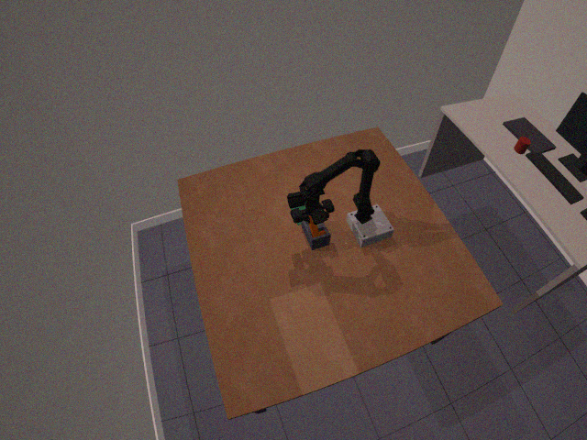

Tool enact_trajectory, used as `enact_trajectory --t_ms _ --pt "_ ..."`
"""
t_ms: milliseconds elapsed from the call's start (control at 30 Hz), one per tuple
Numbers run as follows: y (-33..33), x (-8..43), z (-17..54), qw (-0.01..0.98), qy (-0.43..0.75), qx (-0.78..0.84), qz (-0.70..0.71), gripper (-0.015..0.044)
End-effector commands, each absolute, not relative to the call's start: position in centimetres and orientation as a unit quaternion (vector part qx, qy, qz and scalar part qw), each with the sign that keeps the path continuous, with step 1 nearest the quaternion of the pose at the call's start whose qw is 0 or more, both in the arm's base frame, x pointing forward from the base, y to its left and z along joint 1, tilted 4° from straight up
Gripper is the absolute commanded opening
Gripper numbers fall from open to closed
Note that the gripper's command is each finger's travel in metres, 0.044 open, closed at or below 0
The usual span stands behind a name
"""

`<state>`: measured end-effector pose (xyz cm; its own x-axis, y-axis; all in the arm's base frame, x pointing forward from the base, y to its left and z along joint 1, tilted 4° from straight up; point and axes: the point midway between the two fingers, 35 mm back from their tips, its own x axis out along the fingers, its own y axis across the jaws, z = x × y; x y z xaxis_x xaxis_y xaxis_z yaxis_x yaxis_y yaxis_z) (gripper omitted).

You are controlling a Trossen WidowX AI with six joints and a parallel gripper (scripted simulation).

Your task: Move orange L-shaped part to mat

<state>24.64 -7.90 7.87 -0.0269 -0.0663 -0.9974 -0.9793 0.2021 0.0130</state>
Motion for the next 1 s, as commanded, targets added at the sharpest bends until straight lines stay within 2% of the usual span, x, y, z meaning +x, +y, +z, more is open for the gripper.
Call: enact_trajectory --t_ms 0,967 --pt "-7.8 24.9 8.7 0.530 0.567 -0.459 0.431 0.0000" --pt "-7.6 24.9 12.6 0.530 0.567 -0.459 0.432 0.0000"
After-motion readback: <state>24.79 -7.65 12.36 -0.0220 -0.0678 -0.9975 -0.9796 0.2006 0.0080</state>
